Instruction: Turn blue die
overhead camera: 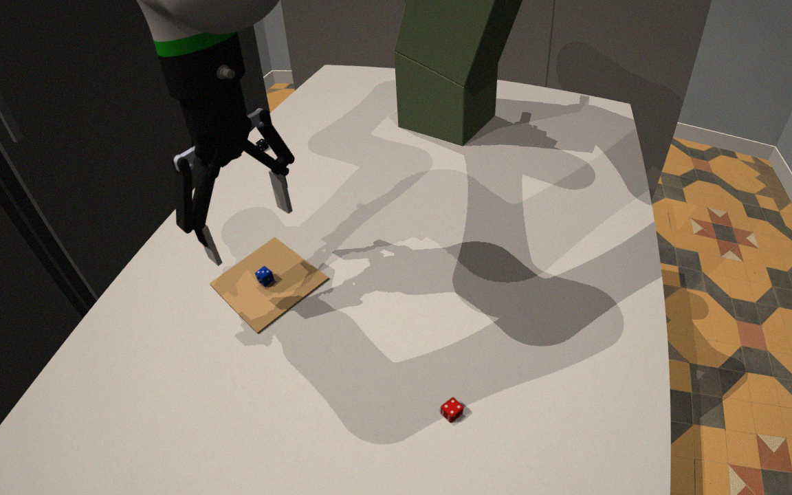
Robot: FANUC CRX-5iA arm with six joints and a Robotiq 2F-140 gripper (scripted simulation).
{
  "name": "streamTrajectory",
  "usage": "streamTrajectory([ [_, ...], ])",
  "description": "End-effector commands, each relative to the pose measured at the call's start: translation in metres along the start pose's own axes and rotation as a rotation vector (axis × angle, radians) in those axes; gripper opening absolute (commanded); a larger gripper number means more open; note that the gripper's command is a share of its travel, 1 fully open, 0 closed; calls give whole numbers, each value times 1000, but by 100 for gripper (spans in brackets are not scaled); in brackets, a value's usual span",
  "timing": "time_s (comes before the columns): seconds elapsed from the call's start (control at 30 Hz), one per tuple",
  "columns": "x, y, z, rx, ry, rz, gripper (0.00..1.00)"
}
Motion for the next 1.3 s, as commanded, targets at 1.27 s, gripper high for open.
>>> streamTrajectory([
  [1.27,0,0,0,1,-2,0,29],
])
Point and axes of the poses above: the point where the finger pads meet when closed, its own y axis back along the fingers, its own x axis across the jaws, z = x × y, the point moved 6 cm from there along y, back along the fingers, and after that the axes turned 8 degrees about -y, right-handed, at the moved point
